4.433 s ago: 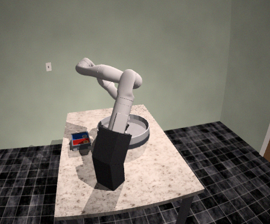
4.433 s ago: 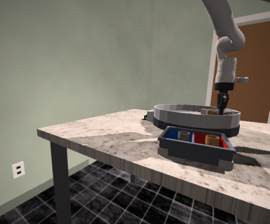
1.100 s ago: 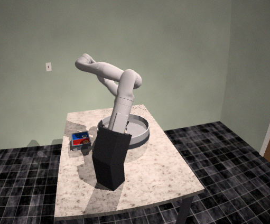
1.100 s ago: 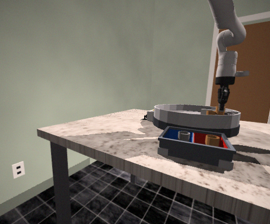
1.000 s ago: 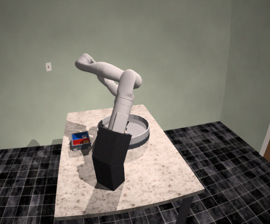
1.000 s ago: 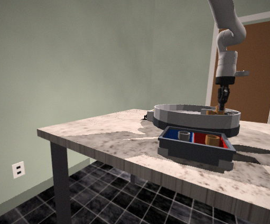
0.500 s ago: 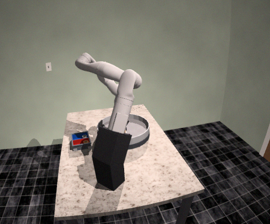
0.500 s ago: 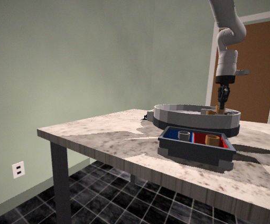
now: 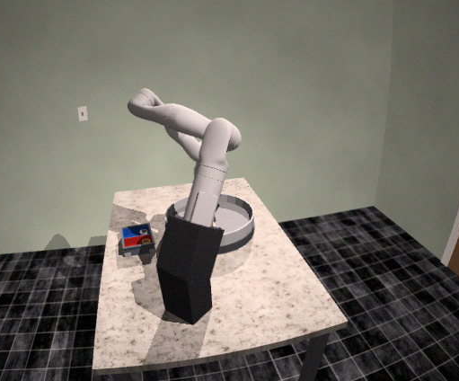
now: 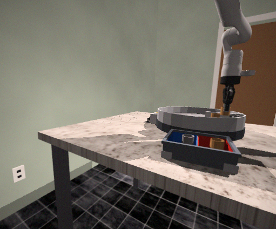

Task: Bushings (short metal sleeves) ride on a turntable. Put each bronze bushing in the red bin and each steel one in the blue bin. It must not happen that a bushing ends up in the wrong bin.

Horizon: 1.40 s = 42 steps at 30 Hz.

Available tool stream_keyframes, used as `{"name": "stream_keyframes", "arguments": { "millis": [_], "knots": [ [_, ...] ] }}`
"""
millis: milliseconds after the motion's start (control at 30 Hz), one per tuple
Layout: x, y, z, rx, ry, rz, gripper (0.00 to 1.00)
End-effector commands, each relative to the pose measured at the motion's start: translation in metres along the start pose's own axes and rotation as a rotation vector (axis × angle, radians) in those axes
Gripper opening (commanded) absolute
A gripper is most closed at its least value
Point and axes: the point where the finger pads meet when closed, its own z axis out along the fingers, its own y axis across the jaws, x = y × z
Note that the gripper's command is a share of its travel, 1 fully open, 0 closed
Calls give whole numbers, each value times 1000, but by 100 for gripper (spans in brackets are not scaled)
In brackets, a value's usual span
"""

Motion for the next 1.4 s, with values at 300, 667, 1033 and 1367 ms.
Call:
{"name": "stream_keyframes", "arguments": {
  "millis": [300,667,1033,1367],
  "knots": [
    [0,0,-4,0,-1,1,0],
    [-1,0,-7,0,-1,1,0],
    [-1,0,-10,0,-1,1,0],
    [-1,0,-13,0,-1,1,0]
  ]
}}
